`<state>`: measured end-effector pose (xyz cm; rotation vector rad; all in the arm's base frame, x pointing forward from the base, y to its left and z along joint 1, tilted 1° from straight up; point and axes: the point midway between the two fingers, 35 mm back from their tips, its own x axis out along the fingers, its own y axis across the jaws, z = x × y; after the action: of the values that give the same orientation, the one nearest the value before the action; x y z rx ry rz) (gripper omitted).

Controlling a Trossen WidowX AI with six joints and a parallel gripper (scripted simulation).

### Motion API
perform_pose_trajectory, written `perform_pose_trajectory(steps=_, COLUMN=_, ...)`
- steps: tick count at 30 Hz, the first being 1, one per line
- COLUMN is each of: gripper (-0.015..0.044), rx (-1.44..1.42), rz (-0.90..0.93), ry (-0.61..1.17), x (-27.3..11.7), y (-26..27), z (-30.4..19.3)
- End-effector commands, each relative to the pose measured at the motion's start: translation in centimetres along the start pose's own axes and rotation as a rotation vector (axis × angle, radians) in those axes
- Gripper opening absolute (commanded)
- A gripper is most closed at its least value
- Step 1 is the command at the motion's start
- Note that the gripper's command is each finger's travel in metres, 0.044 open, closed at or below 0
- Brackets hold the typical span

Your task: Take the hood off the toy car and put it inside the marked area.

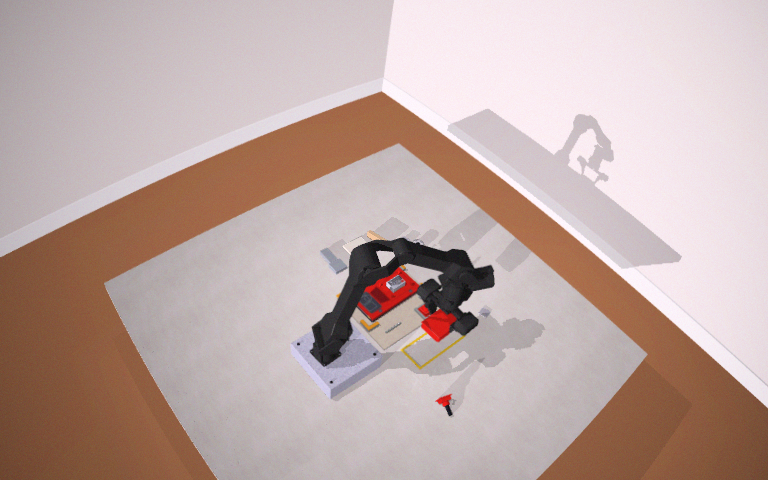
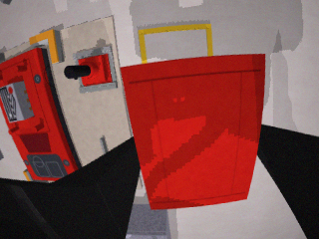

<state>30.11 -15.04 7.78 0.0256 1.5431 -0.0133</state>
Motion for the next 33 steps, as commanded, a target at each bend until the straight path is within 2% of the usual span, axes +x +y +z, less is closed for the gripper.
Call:
perform_pose_trajectory(steps=1, gripper=0.0, rx=-0.004, rz=-0.001, ry=0.01, x=0.6, y=0.0, z=-0.2)
perform_pose_trajectory(steps=33, gripper=0.0, rx=-0.004, rz=-0.001, ry=0.01, x=3.4, y=-0.1, z=-0.2)
